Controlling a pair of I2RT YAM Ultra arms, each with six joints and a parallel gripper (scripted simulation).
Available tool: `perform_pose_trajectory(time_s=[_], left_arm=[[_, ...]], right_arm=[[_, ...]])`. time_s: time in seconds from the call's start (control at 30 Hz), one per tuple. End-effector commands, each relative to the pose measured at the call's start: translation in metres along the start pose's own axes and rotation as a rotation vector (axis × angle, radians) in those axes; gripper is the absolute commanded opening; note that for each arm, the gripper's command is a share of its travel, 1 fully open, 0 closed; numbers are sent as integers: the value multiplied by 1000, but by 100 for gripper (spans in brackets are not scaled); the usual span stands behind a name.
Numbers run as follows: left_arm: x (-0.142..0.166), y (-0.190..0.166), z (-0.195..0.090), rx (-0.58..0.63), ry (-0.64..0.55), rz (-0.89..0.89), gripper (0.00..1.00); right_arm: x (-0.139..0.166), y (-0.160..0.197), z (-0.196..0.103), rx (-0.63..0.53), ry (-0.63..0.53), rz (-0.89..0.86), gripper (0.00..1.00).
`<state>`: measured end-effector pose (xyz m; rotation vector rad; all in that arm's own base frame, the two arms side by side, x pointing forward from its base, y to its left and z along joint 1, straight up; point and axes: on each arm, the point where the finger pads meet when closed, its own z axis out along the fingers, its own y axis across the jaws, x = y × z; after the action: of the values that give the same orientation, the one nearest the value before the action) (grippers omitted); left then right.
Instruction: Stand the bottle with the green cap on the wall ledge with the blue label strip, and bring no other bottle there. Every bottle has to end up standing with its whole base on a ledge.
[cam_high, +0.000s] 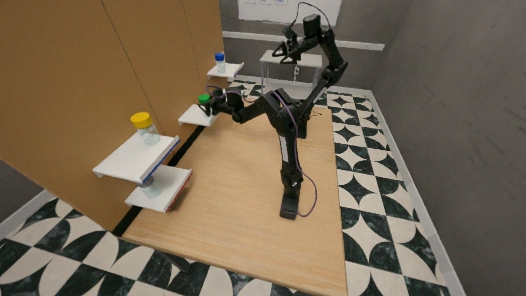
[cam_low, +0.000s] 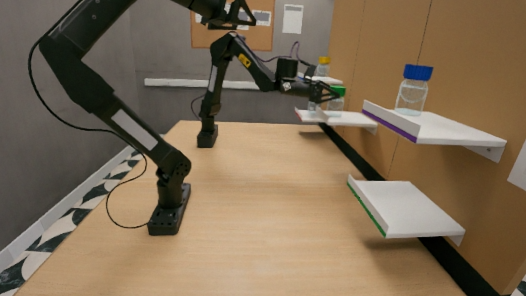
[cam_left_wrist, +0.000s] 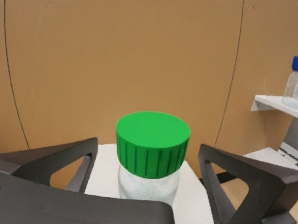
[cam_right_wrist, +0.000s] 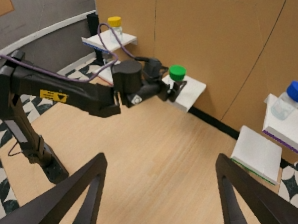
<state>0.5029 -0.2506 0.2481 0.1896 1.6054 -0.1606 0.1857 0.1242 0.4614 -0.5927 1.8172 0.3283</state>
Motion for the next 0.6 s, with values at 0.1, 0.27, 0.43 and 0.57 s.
perform_pose_trajectory(time_s=[0.1,0.27,0.43,0.57], left_arm=[[-46,7,-2,-22,-123,-49,94],[-69,4,-31,-4,-244,-61,94],[-45,2,-43,-10,-244,-46,94],[-20,-1,-46,-9,-220,-26,94]], right_arm=[[-1,1,2,-3,8,6,89],[-1,1,2,-3,8,6,89],[-1,1,2,-3,8,6,89],[-1,1,2,-3,8,6,89]])
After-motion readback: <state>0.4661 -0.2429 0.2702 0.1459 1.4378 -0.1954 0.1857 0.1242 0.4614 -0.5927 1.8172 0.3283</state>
